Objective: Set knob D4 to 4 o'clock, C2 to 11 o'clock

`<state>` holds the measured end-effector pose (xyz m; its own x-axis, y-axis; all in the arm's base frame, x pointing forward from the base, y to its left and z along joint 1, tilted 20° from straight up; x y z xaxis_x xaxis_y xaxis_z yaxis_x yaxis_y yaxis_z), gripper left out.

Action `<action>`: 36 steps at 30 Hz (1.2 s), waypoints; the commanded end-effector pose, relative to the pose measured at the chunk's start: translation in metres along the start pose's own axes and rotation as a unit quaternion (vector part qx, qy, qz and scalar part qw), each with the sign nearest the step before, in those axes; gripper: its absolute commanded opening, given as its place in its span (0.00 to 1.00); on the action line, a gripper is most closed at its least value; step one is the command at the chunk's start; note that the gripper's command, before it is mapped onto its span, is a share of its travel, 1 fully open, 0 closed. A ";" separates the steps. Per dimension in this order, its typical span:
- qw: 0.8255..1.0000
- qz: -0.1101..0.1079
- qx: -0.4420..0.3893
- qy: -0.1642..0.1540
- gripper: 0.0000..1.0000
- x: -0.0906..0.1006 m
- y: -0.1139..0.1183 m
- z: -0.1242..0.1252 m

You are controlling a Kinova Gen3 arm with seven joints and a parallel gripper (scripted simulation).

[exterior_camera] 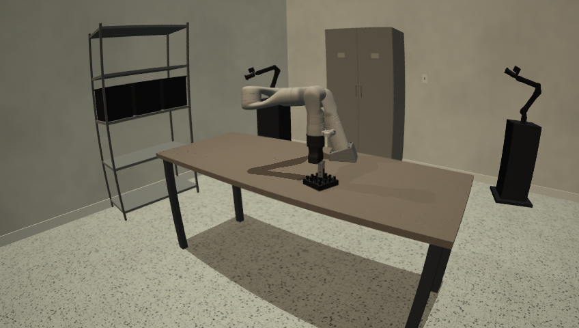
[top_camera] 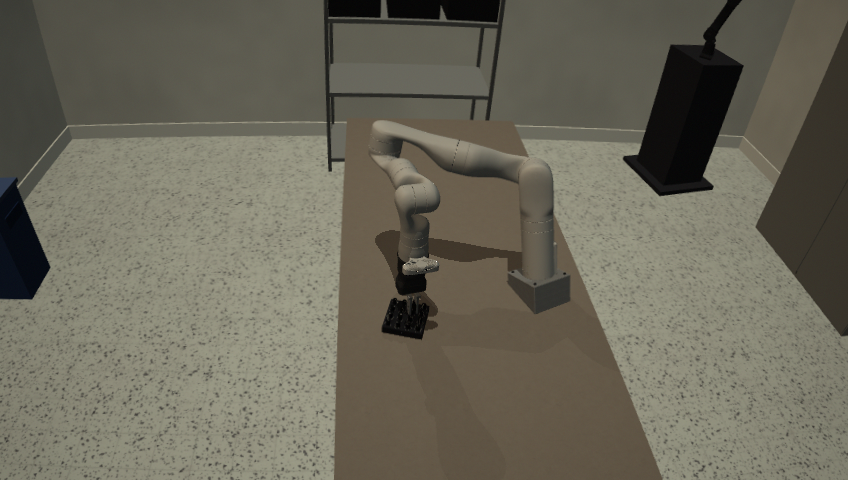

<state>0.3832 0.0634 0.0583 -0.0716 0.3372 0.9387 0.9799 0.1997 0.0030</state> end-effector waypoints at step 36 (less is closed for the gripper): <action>0.988 0.000 0.151 0.001 0.30 0.000 0.001 0.000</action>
<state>0.3836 0.0632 0.0582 -0.0699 0.3369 0.9390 0.8795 0.4649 -0.1013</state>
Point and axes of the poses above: the point where the finger pads meet when closed, its own x axis back along the fingers, its own y axis across the jaws, z = x × y, the point moved 6 cm from there along x, back along the fingers, and after that the axes turned 9 degrees about x, right-handed, at the moved point
